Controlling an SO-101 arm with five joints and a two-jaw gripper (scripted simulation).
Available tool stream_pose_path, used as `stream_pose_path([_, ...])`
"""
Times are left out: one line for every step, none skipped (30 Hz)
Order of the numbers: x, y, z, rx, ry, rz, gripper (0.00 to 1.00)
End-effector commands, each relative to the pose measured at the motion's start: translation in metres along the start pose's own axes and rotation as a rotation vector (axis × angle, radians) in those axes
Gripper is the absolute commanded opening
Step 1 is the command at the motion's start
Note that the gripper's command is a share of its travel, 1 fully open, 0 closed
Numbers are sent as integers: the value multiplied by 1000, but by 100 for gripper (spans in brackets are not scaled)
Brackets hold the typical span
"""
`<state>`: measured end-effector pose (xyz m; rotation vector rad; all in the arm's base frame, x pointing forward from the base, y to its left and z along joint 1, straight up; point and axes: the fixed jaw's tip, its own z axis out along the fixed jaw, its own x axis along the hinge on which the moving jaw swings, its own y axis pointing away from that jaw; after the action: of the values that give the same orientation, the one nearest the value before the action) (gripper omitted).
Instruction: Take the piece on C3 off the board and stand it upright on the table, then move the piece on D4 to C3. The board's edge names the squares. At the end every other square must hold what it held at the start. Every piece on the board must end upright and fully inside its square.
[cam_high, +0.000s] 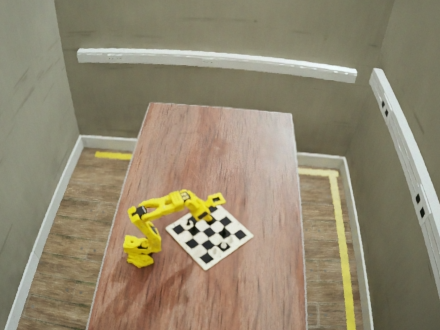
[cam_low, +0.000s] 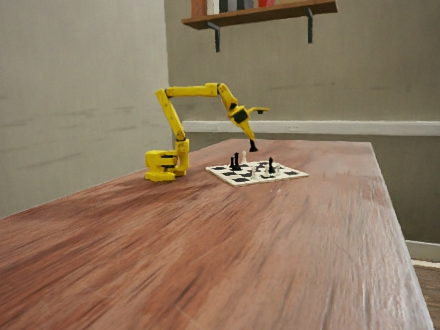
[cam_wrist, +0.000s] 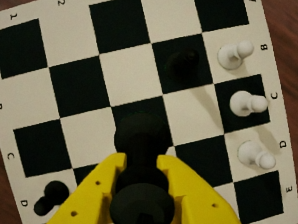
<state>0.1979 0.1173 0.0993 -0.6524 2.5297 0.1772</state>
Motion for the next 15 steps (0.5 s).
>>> stream_pose_path([1,2,-1,-5,-8,-15,0])
stream_pose_path([1,2,-1,-5,-8,-15,0])
stream_pose_path([1,2,-1,-5,-8,-15,0])
stream_pose_path([1,2,0,-5,-8,-15,0])
stream_pose_path([1,2,0,-5,-8,-15,0])
stream_pose_path([2,2,0,-5,-8,-15,0])
stream_pose_path([2,2,1,-5,-8,-15,0])
stream_pose_path([2,2,2,-5,-8,-15,0])
stream_pose_path([3,2,2,-5,-8,-15,0])
stream_pose_path([3,2,3,-5,-8,-15,0])
stream_pose_path([4,2,4,-5,-8,-15,0])
stream_pose_path([4,2,5,-5,-8,-15,0])
stream_pose_path([5,2,6,-5,-8,-15,0])
stream_pose_path([5,2,7,-5,-8,-15,0])
stream_pose_path([6,2,8,-5,-8,-15,0])
